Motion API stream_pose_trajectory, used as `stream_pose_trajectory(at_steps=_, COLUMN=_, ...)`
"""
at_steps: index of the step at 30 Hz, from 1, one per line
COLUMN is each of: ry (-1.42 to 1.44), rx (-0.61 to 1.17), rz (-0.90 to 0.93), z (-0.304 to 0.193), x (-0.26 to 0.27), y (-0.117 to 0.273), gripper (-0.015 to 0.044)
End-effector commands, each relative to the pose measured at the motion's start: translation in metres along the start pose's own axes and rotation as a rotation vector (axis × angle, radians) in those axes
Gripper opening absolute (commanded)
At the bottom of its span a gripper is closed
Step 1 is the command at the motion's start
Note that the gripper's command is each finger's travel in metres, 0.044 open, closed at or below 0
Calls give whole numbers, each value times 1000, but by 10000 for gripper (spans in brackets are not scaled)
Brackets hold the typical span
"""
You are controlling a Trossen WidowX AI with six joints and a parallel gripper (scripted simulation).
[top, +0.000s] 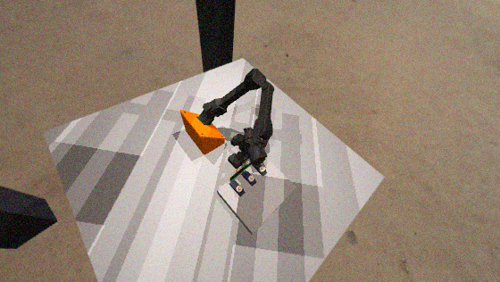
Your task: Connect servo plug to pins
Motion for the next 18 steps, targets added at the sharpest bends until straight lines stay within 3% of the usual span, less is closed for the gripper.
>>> stream_pose_trajectory(at_steps=1, ry=-2, rx=2, rz=-3, z=0, x=0, y=-1, gripper=184)
stream_pose_trajectory(at_steps=11, ry=-3, rx=1, rz=-1, z=0, x=1, y=59, gripper=440)
stream_pose_trajectory(at_steps=18, ry=-3, rx=1, rz=-1, z=0, x=1, y=59, gripper=440)
Point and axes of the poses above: the point midway between the two fingers, 35 mm back from their tips, its own y axis back along the fingers, its own x axis across the jaws, z = x × y, the point moved 6 cm from there along y, back along the fingers, and after that the axes turned 7 degrees about y, right-handed, at the moved point
